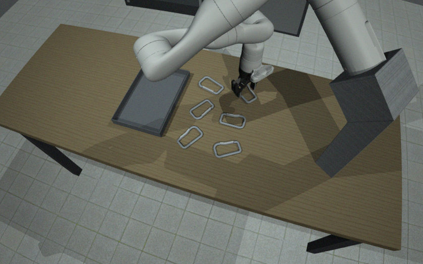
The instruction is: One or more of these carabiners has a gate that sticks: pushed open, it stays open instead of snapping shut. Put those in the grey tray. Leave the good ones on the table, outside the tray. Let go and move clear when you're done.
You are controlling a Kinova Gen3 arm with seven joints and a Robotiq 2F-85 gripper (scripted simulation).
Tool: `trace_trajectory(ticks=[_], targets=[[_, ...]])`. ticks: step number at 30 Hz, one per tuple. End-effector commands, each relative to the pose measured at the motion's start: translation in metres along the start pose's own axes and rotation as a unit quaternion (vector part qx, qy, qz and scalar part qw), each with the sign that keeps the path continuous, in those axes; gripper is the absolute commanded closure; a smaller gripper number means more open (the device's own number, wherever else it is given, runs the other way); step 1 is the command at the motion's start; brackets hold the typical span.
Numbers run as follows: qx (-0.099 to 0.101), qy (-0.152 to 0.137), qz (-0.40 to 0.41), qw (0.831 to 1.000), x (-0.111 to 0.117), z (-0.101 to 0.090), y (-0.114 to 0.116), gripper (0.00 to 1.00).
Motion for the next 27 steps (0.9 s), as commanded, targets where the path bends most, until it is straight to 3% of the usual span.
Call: trace_trajectory(ticks=[1, 25, 27], targets=[[0.0, 0.0, 0.0, 1.0, 0.0, 0.0, 0.0004, 0.25], [0.0, 0.0, 0.0, 1.0, -0.0001, -0.0002, 0.0002, 0.25], [0.0, 0.0, 0.0, 1.0, -0.0001, -0.0003, 0.0002, 0.29]])
Point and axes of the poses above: the point where the finger pads meet when closed, its own z axis out along the fingers, its own y axis across the jaws, x = y × z, the point moved 7 cm from there along -z, back along the fingers, and after that the axes turned 13 degrees about z, right-handed, at the moved point
